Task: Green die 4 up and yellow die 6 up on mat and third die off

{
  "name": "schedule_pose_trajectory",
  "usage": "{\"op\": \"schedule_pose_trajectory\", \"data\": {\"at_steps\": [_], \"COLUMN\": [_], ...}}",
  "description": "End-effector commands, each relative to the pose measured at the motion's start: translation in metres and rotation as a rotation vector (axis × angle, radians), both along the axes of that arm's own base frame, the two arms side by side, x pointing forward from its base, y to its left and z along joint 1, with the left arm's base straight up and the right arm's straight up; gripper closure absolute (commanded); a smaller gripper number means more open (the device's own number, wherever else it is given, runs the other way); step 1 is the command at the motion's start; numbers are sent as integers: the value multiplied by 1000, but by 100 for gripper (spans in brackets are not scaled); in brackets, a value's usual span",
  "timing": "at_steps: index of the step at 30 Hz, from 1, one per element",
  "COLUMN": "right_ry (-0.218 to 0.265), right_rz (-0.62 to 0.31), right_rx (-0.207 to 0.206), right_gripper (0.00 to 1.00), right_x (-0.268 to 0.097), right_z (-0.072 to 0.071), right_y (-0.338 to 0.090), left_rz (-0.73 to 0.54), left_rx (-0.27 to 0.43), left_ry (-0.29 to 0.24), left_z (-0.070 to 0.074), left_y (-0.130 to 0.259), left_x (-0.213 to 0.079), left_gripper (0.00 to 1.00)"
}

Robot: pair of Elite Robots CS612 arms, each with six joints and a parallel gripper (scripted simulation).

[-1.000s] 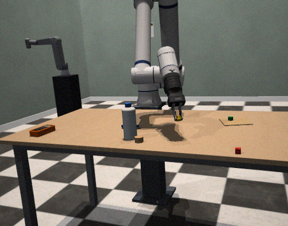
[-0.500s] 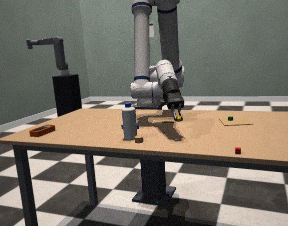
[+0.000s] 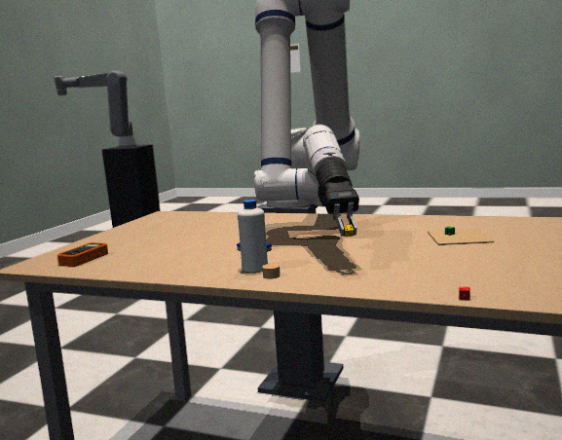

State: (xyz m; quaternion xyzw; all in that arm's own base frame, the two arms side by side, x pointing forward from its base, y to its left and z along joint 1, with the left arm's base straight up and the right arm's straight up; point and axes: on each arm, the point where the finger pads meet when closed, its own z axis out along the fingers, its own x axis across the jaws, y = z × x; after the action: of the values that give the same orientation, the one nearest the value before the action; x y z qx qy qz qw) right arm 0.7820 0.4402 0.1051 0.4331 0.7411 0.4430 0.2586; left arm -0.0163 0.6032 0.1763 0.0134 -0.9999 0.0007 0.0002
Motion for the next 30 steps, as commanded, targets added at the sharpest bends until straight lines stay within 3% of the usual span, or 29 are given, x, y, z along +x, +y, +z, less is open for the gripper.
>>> {"op": "schedule_pose_trajectory", "data": {"at_steps": [1, 10, 17, 19, 30], "right_ry": [-4, -4, -4, -4, -4], "right_rz": [0, 0, 0, 0, 0], "right_rx": [2, 2, 2, 2, 2], "right_gripper": [60, 60, 60, 60, 60], "right_x": [0, 0, 0, 0, 0], "right_z": [1, -7, -29, -29, -66], "right_y": [0, 0, 0, 0, 0], "left_rz": [0, 0, 0, 0, 0], "left_rx": [1, 1, 1, 1, 1], "left_ry": [0, 0, 0, 0, 0], "left_z": [1, 1, 1, 1, 1], "left_y": [1, 1, 1, 1, 1], "left_x": [0, 0, 0, 0, 0], "left_gripper": [0, 0, 0, 0, 0]}}
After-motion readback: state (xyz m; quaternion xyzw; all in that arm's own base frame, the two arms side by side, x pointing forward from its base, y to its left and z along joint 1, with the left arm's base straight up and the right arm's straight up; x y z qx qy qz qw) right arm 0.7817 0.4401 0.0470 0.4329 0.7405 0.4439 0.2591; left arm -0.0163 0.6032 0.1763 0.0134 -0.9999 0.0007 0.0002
